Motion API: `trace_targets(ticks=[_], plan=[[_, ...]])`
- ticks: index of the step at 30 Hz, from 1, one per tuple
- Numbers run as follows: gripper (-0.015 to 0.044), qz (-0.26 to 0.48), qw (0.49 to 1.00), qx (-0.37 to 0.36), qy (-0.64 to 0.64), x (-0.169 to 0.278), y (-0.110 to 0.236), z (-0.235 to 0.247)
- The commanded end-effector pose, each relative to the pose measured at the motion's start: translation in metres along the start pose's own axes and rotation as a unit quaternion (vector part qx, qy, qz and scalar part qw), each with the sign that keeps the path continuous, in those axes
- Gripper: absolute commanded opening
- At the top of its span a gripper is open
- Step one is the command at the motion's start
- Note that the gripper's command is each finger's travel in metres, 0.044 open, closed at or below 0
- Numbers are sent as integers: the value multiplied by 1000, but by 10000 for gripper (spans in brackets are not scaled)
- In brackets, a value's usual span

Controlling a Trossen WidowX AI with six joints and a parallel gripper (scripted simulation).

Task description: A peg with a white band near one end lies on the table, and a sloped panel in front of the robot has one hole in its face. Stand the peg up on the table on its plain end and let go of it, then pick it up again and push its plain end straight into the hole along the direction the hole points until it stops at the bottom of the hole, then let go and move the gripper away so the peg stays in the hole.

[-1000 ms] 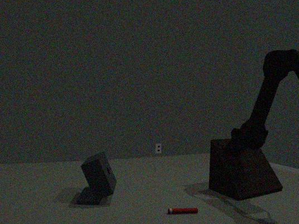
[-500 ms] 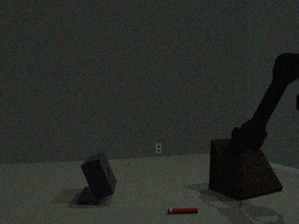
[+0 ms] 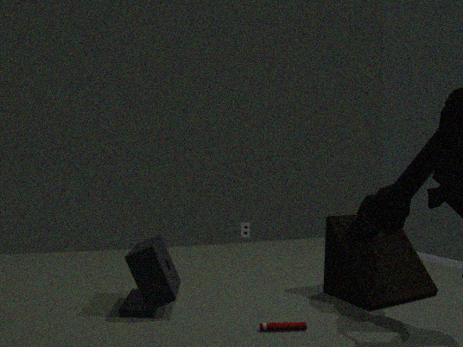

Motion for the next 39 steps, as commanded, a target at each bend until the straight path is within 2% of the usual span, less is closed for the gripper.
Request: trace_targets(ticks=[1, 7, 14, 22, 28, 34, 39], plan=[[440, -68, 998, 6, 6, -41, 13, -6], [440, -163, 986, 28, 12, -97, 42, -21], [440, -240, 967, 76, 25, -147, 79, -44], [440, -315, 934, 166, 26, -198, 147, -88], [440, -333, 911, 245, 9, -216, 207, -133], [440, -302, 902, 307, -19, -210, 265, -179], [440, -289, 904, 315, -25, -205, 276, -189]])
Point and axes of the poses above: the point midway between the two fingers, 35 mm back from their tips, its own y axis back along the fingers, its own z axis across the jaws, x = y × z, the point moved 4 cm from there along y, back along the fingers, and after that the axes turned 4 degrees about -y, right-handed, at the moved point
